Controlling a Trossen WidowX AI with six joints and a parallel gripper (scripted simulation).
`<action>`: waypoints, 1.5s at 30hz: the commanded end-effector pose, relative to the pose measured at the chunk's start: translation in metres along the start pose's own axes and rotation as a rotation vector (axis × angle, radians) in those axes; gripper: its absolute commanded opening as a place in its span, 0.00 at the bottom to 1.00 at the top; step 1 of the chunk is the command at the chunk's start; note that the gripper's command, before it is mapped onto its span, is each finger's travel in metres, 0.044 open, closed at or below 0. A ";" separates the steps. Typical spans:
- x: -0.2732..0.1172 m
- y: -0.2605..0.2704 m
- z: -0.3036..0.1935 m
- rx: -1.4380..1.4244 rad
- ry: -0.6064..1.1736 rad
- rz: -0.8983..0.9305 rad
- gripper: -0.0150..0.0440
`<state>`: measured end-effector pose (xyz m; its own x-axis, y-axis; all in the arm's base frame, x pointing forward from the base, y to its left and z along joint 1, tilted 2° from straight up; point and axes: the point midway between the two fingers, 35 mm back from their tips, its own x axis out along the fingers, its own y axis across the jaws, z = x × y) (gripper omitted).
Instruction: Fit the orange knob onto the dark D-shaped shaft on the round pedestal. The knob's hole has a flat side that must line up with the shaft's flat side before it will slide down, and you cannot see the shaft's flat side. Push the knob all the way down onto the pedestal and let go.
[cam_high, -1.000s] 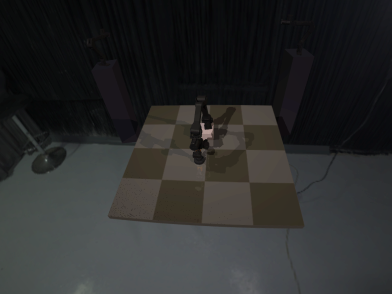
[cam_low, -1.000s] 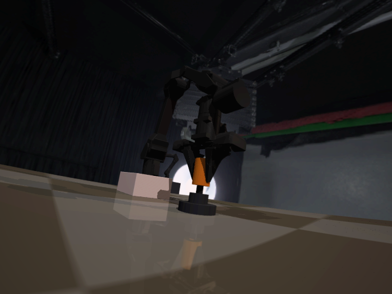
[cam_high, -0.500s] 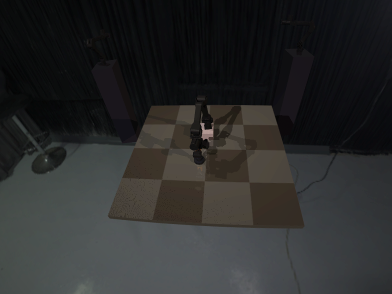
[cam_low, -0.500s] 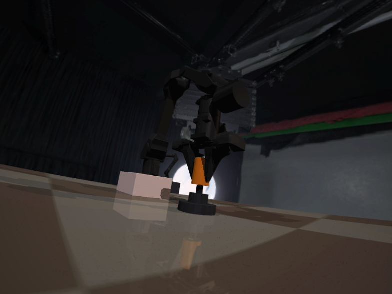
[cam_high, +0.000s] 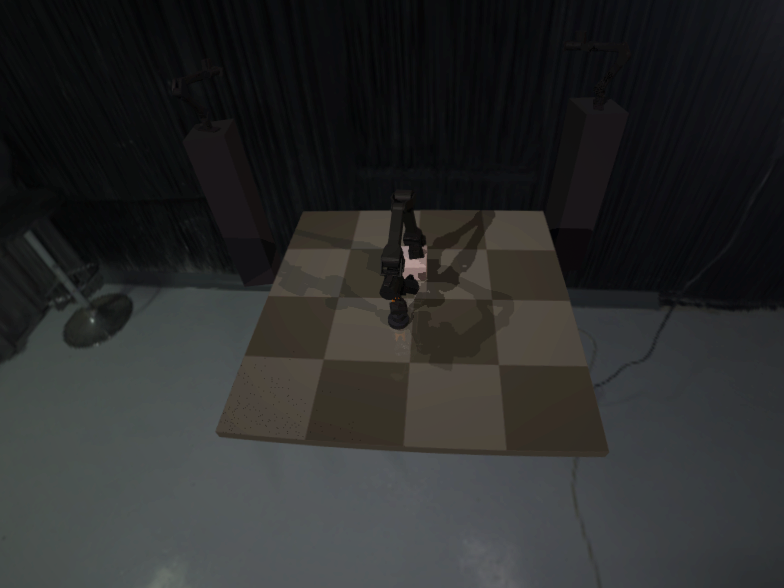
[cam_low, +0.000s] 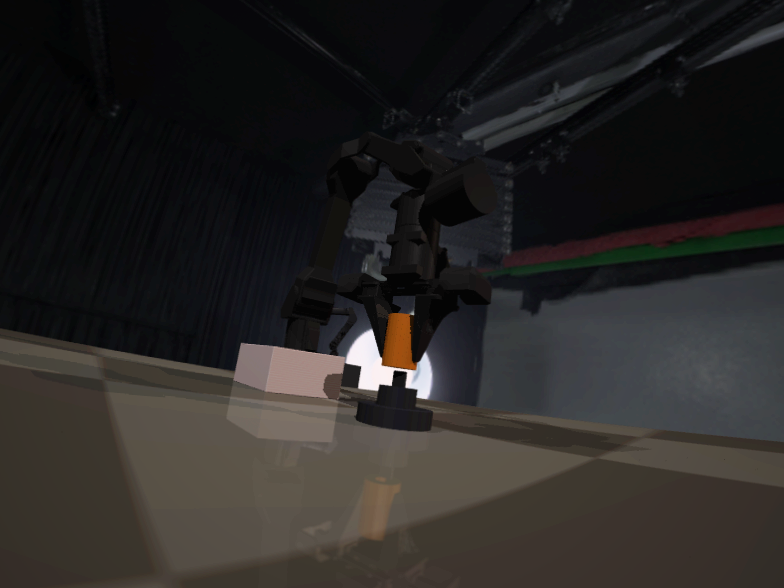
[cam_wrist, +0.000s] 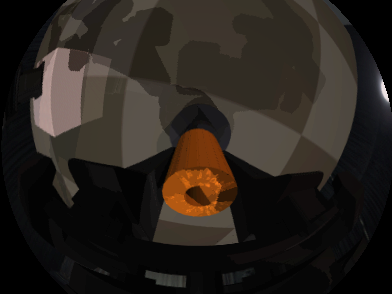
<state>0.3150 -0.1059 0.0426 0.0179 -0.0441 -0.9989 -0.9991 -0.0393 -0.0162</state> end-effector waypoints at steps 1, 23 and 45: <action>0.000 -0.002 -0.001 -0.010 0.002 -0.006 0.25; 0.003 -0.004 -0.002 -0.010 0.002 -0.006 0.25; 0.001 -0.003 -0.001 -0.220 0.003 -0.006 0.25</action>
<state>0.3181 -0.1070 0.0424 0.0222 -0.0454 -0.9987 -0.9696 -0.2444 -0.0105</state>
